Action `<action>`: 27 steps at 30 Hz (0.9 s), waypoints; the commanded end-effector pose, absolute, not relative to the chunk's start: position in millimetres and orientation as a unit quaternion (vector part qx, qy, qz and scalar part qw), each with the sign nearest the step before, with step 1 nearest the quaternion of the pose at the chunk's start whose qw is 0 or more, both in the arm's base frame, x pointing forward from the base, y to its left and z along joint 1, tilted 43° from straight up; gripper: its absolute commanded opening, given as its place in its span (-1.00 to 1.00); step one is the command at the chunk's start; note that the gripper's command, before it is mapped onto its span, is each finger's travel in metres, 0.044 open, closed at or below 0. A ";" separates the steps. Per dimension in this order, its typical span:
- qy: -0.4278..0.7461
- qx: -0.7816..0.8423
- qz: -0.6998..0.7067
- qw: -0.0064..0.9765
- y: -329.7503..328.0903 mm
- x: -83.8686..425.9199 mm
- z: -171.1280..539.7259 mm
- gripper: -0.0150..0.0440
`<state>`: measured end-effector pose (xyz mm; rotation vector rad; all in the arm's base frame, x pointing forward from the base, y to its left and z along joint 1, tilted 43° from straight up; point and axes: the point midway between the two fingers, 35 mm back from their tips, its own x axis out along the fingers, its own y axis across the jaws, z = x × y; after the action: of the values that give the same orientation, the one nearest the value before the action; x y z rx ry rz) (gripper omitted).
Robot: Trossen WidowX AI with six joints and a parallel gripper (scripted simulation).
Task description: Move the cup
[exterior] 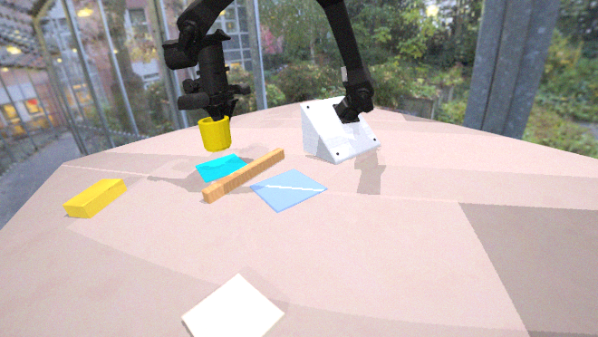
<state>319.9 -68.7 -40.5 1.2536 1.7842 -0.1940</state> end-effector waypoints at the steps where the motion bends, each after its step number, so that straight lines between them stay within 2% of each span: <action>1: 0.725 0.507 -0.079 0.460 -74.3 321.6 -45.2 -0.49; 27: 0.725 0.508 -0.078 0.459 -47.9 319.8 -76.2 -0.49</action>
<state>320.6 -53.5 -71.5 1.2430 1.7807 -0.1921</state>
